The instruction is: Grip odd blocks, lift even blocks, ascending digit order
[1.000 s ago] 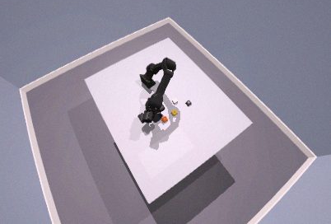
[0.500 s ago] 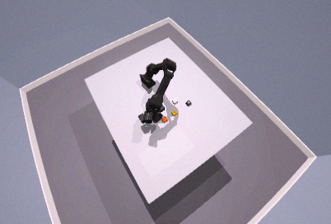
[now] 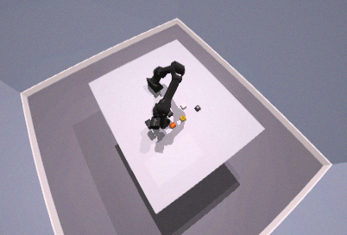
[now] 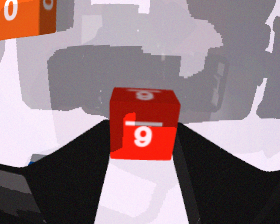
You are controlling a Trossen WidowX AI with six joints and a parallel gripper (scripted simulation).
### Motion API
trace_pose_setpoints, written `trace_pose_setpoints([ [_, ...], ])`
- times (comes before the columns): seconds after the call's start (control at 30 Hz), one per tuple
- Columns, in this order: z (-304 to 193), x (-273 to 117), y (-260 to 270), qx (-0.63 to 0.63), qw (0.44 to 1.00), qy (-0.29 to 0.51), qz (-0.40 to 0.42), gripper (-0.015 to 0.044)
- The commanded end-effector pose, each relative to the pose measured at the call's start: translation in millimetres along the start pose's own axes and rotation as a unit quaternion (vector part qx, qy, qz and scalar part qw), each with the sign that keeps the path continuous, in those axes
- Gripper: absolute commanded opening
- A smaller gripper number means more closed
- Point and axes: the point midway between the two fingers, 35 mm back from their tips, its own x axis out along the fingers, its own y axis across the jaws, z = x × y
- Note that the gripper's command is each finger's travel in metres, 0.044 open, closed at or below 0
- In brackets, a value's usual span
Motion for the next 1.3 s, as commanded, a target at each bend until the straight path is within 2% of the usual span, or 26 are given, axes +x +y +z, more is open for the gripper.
trace_pose_setpoints([
  [0.0,1,0,0,0.002,1.000,-0.002,0.002,0.0120],
  [0.3,0,-14,0,0.002,1.000,-0.002,0.001,0.0120],
  [0.73,0,-15,0,0.002,1.000,-0.002,0.001,0.0120],
  [1.27,1,0,0,0.002,1.000,-0.002,0.002,0.0120],
])
